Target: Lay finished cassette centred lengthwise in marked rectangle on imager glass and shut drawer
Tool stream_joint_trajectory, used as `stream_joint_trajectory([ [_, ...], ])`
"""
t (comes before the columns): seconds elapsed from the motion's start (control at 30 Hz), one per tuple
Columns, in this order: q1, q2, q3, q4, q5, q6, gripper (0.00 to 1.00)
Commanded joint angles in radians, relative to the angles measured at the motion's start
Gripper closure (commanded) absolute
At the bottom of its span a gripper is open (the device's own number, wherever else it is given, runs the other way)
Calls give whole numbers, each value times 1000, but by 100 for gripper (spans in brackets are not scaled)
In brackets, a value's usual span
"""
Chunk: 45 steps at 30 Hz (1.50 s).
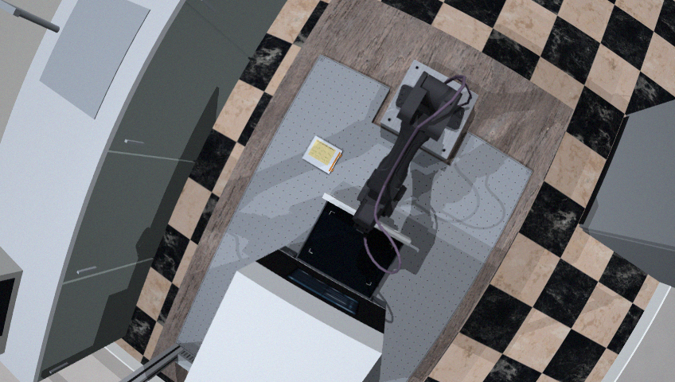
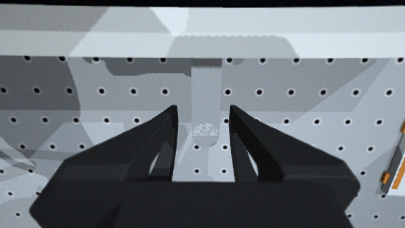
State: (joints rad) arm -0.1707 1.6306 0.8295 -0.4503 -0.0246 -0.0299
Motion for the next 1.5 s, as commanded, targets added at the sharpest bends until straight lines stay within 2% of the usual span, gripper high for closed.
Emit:
stream_joint_trajectory([
  [0.0,-3,-1,25,-14,-1,-1,65],
  [0.33,-3,-1,25,-14,-1,-1,65],
  [0.37,-5,12,46,-31,-2,-4,65],
  [0.43,-6,-31,48,-42,-2,-5,65],
  [1.47,-17,-136,95,-193,-6,-9,65],
])
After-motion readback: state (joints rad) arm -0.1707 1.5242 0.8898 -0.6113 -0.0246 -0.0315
